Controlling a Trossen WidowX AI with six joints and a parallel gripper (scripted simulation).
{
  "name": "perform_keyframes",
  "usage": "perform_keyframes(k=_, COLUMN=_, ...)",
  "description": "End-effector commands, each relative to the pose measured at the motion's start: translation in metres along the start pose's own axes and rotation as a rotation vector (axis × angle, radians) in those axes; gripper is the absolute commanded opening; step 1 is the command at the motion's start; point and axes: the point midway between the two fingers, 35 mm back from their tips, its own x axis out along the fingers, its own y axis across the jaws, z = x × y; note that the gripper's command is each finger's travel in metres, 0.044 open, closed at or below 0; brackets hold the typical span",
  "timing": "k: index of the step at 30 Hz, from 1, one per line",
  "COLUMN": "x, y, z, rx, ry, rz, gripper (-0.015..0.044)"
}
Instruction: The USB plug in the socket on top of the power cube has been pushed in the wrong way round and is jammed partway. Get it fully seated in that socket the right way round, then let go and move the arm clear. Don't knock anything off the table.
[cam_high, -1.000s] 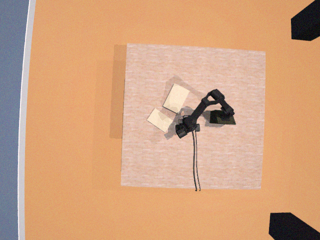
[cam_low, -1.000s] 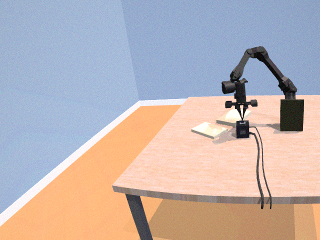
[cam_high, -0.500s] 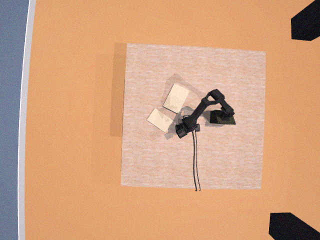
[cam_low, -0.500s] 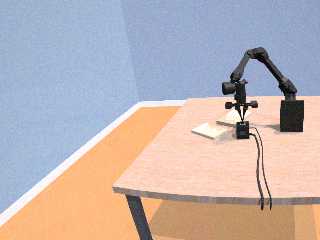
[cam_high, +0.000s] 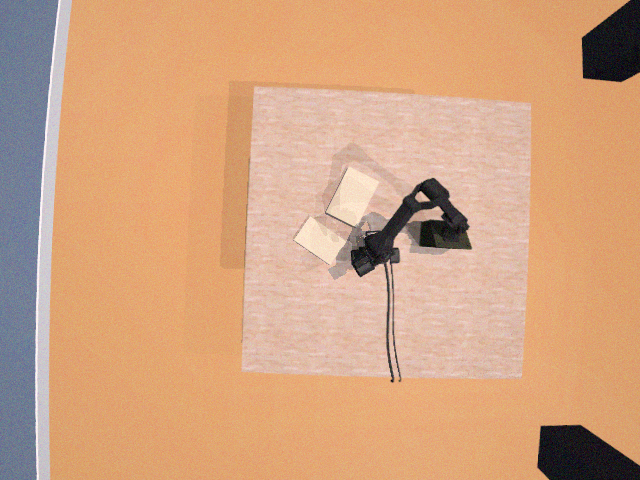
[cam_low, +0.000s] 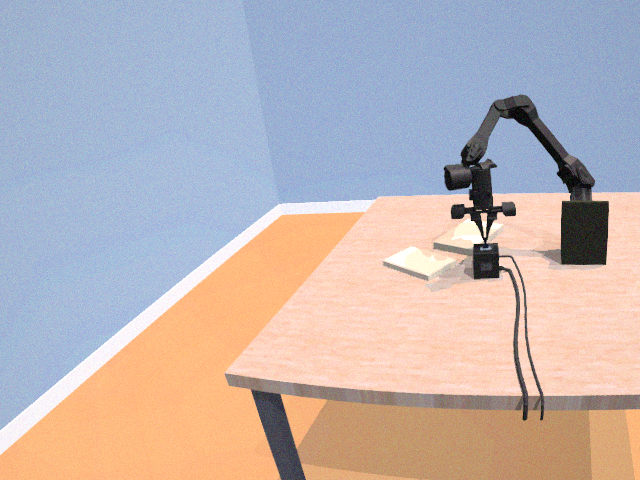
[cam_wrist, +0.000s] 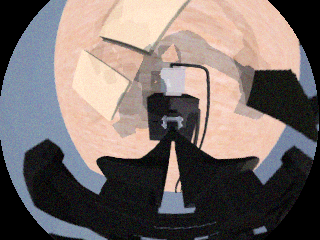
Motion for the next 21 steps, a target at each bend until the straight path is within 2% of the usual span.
perform_keyframes(k=1, x=0.0023, y=0.0004, z=0.0014, rx=0.001, ry=-0.005, rz=-0.001, gripper=0.0000)
perform_keyframes(k=19, x=0.0023, y=0.0004, z=0.0014, rx=0.001, ry=-0.005, rz=-0.001, gripper=0.0000)
perform_keyframes(k=21, x=0.0002, y=0.0000, z=-0.0001, rx=-0.001, ry=0.000, rz=0.000, gripper=0.0053)
